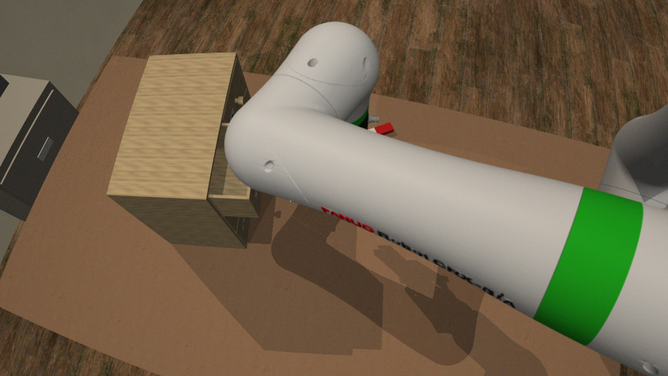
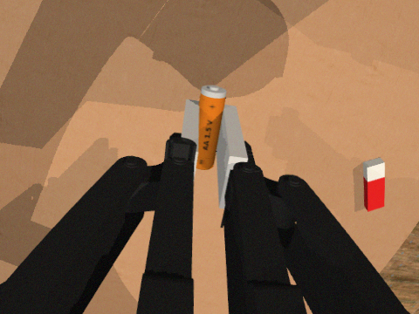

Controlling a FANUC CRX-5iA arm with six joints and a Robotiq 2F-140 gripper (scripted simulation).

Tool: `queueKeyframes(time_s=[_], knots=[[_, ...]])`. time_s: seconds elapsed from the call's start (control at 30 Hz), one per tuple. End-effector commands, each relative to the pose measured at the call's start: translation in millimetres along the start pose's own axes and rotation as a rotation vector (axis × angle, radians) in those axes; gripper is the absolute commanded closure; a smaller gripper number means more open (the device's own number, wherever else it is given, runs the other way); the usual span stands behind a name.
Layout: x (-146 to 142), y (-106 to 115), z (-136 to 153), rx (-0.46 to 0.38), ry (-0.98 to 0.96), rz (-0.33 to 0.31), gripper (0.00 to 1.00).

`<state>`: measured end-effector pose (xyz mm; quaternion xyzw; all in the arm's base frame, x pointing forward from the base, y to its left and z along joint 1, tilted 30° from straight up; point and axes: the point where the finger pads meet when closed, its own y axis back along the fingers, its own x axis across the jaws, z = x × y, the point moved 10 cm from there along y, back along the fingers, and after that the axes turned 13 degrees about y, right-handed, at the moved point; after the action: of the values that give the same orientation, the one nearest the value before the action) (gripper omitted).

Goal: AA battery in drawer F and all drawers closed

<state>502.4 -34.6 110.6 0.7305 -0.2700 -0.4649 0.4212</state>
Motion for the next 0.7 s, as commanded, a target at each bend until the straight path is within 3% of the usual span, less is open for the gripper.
queueKeyframes(time_s=[0.0, 0.67], knots=[[0.1, 7.5, -0.1, 0.0, 0.0, 0.0, 0.94], [0.3, 89.6, 0.0, 0.0, 0.0, 0.0, 0.94]])
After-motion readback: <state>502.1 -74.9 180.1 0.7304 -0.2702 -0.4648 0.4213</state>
